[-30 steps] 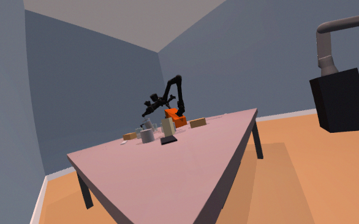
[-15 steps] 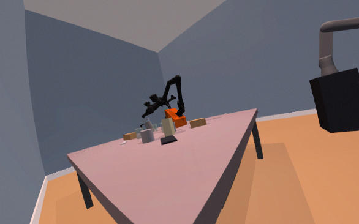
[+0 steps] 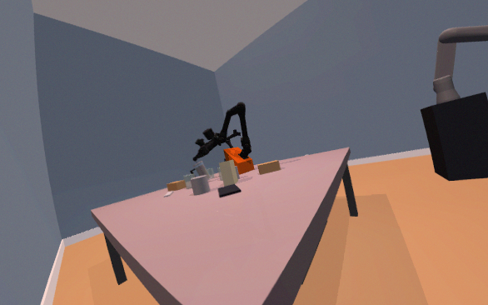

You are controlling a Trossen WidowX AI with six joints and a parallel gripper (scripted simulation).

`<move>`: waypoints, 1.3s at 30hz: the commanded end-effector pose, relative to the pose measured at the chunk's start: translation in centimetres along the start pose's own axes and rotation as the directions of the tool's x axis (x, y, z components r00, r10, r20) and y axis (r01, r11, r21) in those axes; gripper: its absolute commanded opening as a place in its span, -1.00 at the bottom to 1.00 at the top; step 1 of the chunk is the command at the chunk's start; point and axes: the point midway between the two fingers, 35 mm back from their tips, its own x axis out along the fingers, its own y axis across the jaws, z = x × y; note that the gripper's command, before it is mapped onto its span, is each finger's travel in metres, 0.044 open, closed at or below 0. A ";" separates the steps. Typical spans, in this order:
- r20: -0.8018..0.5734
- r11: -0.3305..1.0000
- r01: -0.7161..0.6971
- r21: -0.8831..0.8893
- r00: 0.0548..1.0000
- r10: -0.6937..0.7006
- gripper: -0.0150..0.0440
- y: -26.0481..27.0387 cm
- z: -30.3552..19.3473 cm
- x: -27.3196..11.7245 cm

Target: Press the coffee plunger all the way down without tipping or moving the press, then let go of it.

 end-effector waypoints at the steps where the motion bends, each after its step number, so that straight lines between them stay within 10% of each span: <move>1: -0.026 1.000 -0.005 0.015 1.000 0.005 -0.10 0.0 -0.7 0.3; 39: -0.012 1.000 -0.003 0.006 1.000 0.003 -0.10 -0.1 -0.1 0.5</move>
